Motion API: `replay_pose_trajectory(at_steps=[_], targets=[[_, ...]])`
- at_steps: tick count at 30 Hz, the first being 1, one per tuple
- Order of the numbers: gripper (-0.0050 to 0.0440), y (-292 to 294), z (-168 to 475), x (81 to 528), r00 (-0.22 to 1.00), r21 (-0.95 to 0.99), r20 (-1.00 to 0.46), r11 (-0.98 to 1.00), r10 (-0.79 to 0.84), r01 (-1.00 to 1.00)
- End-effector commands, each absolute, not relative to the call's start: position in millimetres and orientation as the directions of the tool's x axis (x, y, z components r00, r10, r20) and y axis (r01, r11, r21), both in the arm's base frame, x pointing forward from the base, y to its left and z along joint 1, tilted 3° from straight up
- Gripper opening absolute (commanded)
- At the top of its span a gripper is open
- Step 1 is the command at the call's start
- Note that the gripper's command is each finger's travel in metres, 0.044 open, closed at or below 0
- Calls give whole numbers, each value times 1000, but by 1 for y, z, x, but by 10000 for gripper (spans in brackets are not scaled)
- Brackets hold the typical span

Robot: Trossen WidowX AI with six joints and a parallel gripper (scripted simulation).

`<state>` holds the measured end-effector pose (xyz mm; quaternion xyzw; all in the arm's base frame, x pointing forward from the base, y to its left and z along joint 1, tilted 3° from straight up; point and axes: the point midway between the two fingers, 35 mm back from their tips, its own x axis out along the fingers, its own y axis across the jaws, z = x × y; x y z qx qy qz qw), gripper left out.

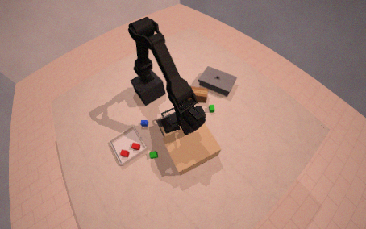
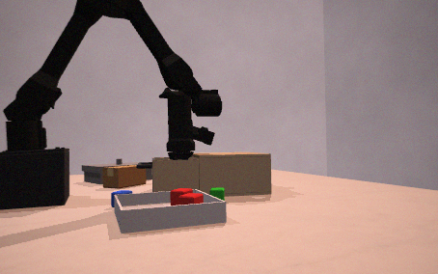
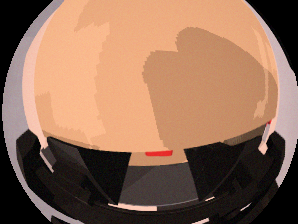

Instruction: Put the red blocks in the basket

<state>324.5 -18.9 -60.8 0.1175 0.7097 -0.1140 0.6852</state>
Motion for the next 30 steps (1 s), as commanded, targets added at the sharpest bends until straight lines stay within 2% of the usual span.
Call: replay_pose_trajectory(at_steps=[1,15,16,30], targets=[[230,-19,-66,321,-49,-4,-999,945,12,326],[230,-19,-66,321,-49,-4,-999,945,12,326],[0,-19,-66,321,-49,-4,-999,945,12,326],[0,-19,-66,321,-49,-4,-999,945,12,326]])
